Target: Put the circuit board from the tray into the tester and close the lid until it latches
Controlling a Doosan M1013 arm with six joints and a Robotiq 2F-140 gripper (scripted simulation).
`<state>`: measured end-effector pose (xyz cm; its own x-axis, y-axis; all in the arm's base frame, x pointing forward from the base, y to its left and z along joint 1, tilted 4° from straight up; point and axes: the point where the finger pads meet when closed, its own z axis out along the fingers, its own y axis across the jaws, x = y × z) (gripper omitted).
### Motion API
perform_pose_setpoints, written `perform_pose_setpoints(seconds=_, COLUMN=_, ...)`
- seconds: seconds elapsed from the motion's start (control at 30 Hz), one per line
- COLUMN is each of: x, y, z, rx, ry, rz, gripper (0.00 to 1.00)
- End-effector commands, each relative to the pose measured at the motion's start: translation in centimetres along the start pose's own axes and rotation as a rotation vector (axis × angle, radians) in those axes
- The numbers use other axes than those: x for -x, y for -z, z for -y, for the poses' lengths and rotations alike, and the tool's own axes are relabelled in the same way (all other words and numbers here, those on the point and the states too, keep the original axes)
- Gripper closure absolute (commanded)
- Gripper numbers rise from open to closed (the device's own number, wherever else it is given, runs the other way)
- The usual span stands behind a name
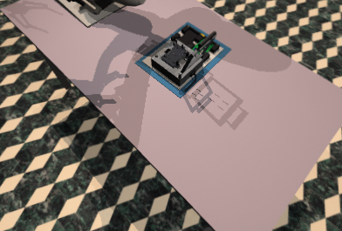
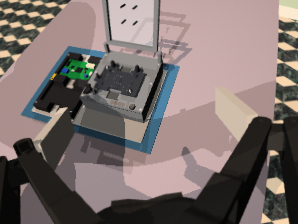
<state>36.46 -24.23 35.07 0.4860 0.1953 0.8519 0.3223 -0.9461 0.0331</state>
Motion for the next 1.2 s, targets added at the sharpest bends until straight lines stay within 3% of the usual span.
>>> perform_pose_setpoints(seconds=0.0, x=-1.0, y=0.8, z=0.0, rx=0.0, ry=-0.001, rz=0.0, gripper=0.0)
perform_pose_setpoints(seconds=0.3, x=-3.4, y=2.5, z=0.0, rx=0.0, ry=-0.001, rz=0.0, gripper=0.0)
perform_pose_setpoints(seconds=0.7, x=-3.7, y=2.3, z=0.1, rx=-0.013, ry=0.004, rz=0.01, gripper=0.0)
perform_pose_setpoints(seconds=0.87, x=-4.0, y=0.8, z=0.7, rx=-0.086, ry=0.031, rz=0.064, gripper=0.0)
perform_pose_setpoints(seconds=1.03, x=-4.8, y=-2.4, z=1.9, rx=-0.217, ry=0.097, rz=0.178, gripper=0.0)
perform_pose_setpoints(seconds=1.1, x=-4.8, y=-2.4, z=1.9, rx=-0.217, ry=0.097, rz=0.178, gripper=0.0)
perform_pose_setpoints(seconds=1.17, x=-5.3, y=-4.2, z=2.6, rx=-0.281, ry=0.141, rz=0.242, gripper=0.0)
